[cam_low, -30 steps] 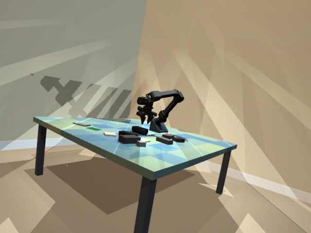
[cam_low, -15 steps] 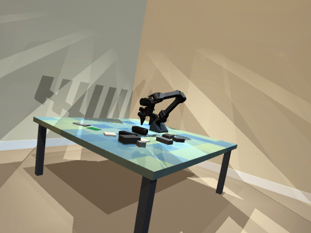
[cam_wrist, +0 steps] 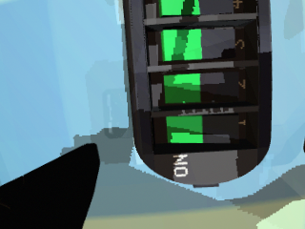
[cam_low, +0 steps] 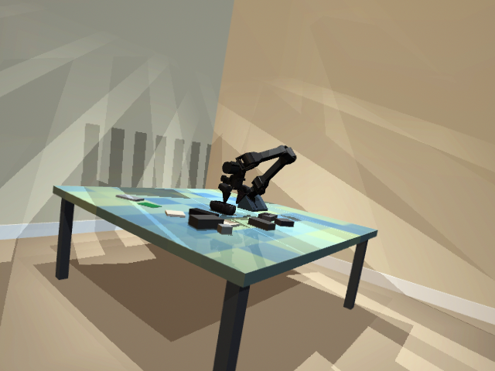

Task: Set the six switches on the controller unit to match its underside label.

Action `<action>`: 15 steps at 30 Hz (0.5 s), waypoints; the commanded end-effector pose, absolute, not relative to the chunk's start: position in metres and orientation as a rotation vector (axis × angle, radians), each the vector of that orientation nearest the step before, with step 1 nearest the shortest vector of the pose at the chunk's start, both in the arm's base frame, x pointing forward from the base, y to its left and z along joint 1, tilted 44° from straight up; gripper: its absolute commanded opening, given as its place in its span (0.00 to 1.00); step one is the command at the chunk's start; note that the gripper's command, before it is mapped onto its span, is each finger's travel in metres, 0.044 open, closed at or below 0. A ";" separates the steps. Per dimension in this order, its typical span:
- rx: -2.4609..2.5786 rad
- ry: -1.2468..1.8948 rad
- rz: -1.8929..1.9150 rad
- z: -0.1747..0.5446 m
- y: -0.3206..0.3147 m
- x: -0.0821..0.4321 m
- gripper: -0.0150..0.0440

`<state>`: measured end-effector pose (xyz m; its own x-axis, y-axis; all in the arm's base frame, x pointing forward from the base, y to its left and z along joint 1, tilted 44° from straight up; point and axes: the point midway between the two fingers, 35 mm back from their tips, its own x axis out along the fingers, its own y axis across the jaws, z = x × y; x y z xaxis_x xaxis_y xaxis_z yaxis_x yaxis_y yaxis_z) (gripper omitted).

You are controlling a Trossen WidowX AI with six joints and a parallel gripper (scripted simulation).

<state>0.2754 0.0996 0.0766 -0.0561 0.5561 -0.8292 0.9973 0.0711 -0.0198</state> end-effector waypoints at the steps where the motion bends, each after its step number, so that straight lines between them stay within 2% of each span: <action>1: 1.558 1.694 -0.859 0.071 0.105 0.274 1.00; 13: 1.558 1.696 -0.857 0.059 0.117 0.271 1.00; 15: 1.558 1.696 -0.857 0.059 0.117 0.271 0.91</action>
